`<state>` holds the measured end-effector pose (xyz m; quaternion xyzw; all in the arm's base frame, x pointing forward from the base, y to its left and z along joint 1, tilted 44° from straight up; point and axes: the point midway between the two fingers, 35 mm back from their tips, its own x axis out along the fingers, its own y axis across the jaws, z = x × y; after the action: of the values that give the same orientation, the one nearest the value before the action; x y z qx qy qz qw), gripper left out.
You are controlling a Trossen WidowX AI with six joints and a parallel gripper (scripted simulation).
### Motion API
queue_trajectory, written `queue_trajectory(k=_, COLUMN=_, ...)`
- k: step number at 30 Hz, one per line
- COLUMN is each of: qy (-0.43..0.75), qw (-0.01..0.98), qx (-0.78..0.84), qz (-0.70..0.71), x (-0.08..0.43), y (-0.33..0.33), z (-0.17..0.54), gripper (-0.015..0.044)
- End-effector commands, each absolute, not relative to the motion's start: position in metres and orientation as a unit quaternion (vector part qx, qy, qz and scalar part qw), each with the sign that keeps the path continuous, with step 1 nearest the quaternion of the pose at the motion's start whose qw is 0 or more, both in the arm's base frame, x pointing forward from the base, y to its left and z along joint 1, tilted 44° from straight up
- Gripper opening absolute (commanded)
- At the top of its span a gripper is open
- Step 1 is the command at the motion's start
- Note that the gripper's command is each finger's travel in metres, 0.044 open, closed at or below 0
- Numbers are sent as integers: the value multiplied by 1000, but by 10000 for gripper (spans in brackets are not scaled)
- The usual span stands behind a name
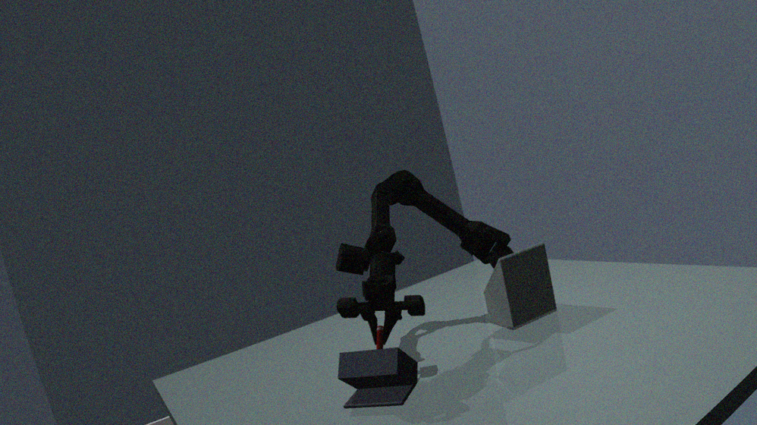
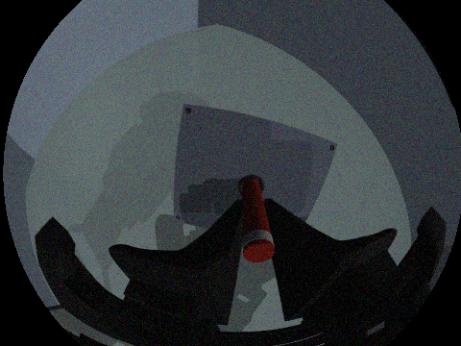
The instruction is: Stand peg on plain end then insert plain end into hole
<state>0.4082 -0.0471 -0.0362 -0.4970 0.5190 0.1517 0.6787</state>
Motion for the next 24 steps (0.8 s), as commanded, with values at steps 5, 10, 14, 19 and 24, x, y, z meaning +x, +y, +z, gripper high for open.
queue_trajectory(k=5, qy=516, qw=680, qx=-498, qz=153, x=412, y=-48, z=-40, gripper=0)
queue_trajectory(k=10, qy=516, qw=680, qx=-498, qz=153, x=414, y=-49, z=-43, gripper=0)
queue_trajectory(k=14, qy=516, qw=680, qx=-498, qz=153, x=415, y=-49, z=-45, gripper=0)
queue_trajectory(k=19, qy=516, qw=680, qx=-498, qz=153, x=416, y=-50, z=-46, gripper=0)
queue_trajectory(k=24, qy=516, qw=680, qx=-498, qz=153, x=417, y=-50, z=-47, gripper=0)
